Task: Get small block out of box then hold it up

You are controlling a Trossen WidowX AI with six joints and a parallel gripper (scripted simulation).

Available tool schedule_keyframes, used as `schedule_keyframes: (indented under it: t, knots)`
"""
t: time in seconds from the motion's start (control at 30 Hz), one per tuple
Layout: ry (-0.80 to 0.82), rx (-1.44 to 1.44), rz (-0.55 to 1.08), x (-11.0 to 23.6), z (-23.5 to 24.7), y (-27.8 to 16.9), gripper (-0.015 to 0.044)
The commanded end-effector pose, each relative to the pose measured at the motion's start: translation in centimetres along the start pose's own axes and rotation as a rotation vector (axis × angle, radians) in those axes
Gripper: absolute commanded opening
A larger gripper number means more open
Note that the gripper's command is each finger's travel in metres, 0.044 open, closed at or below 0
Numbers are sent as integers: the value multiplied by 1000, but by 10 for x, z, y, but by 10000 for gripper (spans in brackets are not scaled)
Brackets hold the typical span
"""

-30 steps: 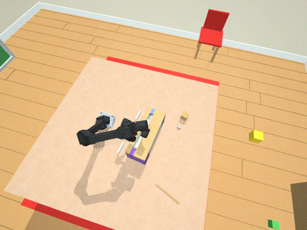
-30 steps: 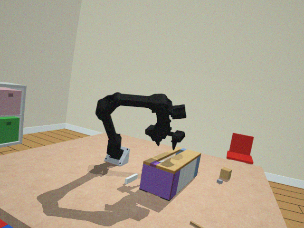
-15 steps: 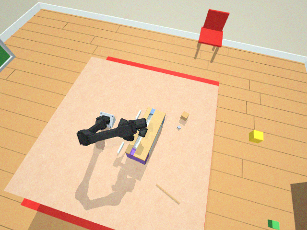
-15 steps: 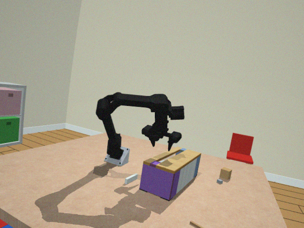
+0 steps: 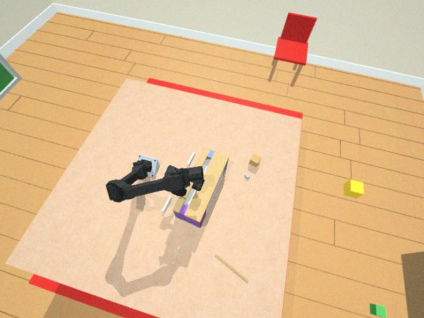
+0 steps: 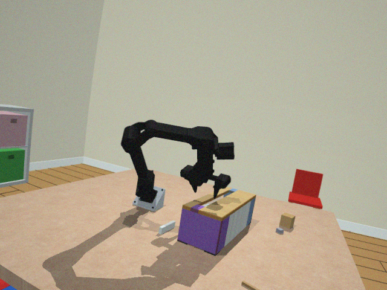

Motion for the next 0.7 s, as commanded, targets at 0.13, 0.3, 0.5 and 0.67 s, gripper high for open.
schedule_keyframes:
  t: [0.13, 0.3, 0.5, 0.67]
  knots:
    - [7, 4, 1, -12, 1, 3, 400]
    - [7, 4, 0, -20, 1, 5, 400]
    - [7, 4, 0, -29, 1, 8, 400]
    - [8, 4, -1, -37, 1, 10, 400]
Point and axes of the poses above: the point midway between the two fingers, 35 mm back from their tips, its own x axis back along the fingers, its own z axis across the jaws, y = z × x, the point moved 4 cm from there along x, back along the fingers, and after that the axes turned 13 degrees about -x, right-handed, at the moved point
